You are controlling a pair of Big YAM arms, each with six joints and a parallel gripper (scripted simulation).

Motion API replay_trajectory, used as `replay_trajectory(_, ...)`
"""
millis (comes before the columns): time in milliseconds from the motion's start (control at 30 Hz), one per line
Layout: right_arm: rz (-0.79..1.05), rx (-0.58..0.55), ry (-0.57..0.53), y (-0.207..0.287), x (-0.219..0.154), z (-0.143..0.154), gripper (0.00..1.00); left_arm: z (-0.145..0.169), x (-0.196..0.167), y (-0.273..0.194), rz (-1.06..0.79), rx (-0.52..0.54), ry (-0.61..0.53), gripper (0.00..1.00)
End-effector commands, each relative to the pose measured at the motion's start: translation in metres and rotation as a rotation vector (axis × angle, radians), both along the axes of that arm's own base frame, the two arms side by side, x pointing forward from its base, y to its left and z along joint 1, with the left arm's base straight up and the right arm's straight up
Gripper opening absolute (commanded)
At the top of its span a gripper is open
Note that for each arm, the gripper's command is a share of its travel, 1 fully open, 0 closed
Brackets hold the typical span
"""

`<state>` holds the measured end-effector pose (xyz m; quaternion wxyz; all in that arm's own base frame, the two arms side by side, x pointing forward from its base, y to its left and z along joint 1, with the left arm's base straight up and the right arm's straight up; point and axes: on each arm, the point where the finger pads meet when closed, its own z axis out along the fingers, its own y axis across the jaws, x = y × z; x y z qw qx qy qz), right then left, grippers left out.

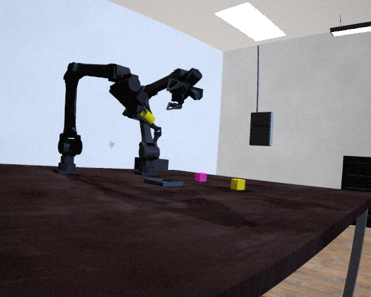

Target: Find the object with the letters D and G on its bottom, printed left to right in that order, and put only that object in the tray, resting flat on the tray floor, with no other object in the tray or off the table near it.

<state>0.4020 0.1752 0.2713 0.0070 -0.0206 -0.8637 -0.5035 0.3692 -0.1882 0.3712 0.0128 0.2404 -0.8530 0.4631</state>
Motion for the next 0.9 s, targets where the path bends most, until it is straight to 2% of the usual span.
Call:
replay_trajectory(0, 0.004, -0.001, -0.057, -0.001, 0.020, 0.023, 0.38, 0.047, -0.001, 0.008, -0.145, 0.046, -0.338, 1.00)
replay_trajectory(233, -0.010, -0.045, -0.033, 0.011, 0.012, 0.014, 0.38, 0.065, -0.011, 0.014, -0.243, 0.108, -0.562, 1.00)
replay_trajectory(300, -0.010, -0.045, -0.033, 0.011, 0.012, 0.014, 0.38, 0.065, -0.011, 0.014, -0.243, 0.108, -0.562, 1.00)
replay_trajectory(333, -0.014, -0.053, -0.029, 0.012, 0.012, 0.013, 0.38, 0.065, -0.010, 0.014, -0.265, 0.121, -0.599, 1.00)
replay_trajectory(400, -0.023, -0.088, -0.025, 0.016, 0.011, 0.007, 0.38, 0.076, -0.017, 0.016, -0.311, 0.154, -0.710, 1.00)
replay_trajectory(667, -0.037, -0.202, 0.024, 0.028, 0.007, -0.030, 0.38, 0.096, -0.031, 0.022, -0.411, 0.242, -0.948, 1.00)
replay_trajectory(800, -0.048, -0.255, 0.026, 0.034, 0.009, -0.038, 0.38, 0.106, -0.038, 0.025, -0.465, 0.293, -1.074, 1.00)
replay_trajectory(867, -0.048, -0.255, 0.026, 0.034, 0.009, -0.038, 0.38, 0.106, -0.038, 0.025, -0.465, 0.293, -1.074, 1.00)
